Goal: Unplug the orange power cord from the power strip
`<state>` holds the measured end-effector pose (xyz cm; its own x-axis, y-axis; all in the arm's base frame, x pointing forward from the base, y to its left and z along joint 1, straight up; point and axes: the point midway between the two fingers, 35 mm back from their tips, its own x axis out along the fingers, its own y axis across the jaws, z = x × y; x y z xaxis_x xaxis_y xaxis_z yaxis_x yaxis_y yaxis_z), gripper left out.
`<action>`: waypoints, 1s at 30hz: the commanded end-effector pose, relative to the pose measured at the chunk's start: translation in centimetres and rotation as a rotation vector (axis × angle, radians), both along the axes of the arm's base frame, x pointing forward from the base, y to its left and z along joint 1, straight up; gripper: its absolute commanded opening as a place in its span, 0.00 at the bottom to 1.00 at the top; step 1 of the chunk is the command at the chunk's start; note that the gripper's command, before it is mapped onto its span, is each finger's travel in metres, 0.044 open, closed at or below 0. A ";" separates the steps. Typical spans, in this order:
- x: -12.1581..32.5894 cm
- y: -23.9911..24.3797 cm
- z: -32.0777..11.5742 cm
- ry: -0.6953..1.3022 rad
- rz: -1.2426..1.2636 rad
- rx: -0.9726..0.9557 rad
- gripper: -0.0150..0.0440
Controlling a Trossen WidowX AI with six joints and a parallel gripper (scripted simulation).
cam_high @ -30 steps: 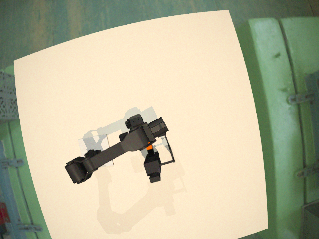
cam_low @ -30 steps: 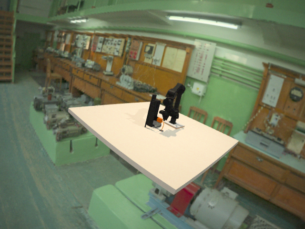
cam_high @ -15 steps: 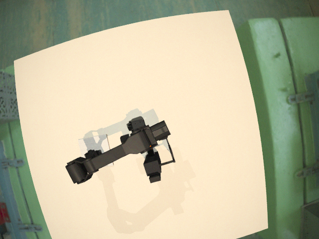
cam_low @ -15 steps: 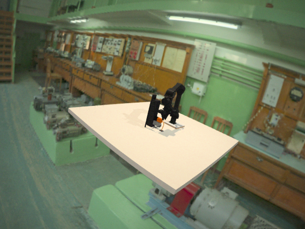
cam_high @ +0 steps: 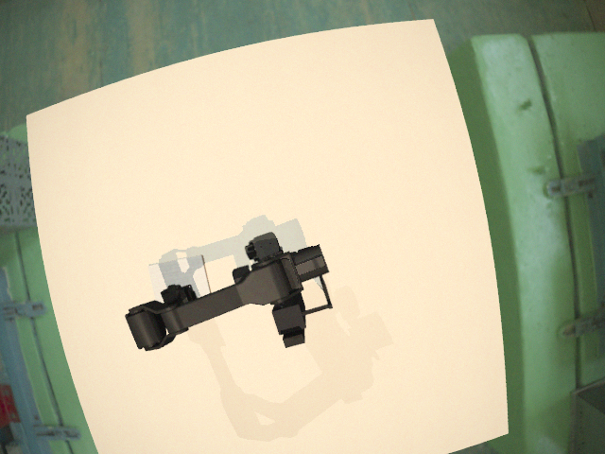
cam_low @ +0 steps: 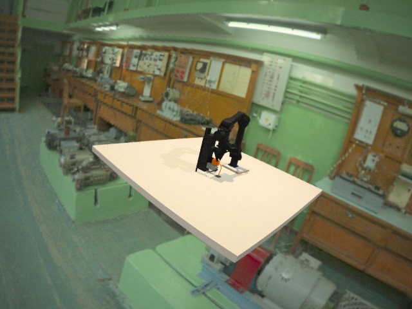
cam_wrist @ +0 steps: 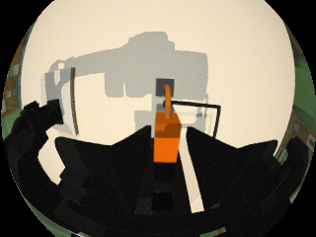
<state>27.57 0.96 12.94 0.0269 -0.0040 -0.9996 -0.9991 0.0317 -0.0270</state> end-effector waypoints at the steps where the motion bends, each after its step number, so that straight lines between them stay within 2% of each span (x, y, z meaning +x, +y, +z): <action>1: -0.1 -0.6 0.1 -0.001 0.001 -0.003 0.53; 17: -0.1 -0.6 -1.1 -0.001 0.001 -0.003 0.53; 20: 0.0 -0.6 -0.9 -0.006 -0.003 0.000 0.39; 29: 0.0 -0.6 -0.9 -0.006 -0.003 0.000 0.29; 30: 0.0 -0.5 -0.9 -0.006 -0.003 0.000 0.25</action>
<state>27.50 0.40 12.02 0.0291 -0.0038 -0.9996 -0.9990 0.0331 -0.0292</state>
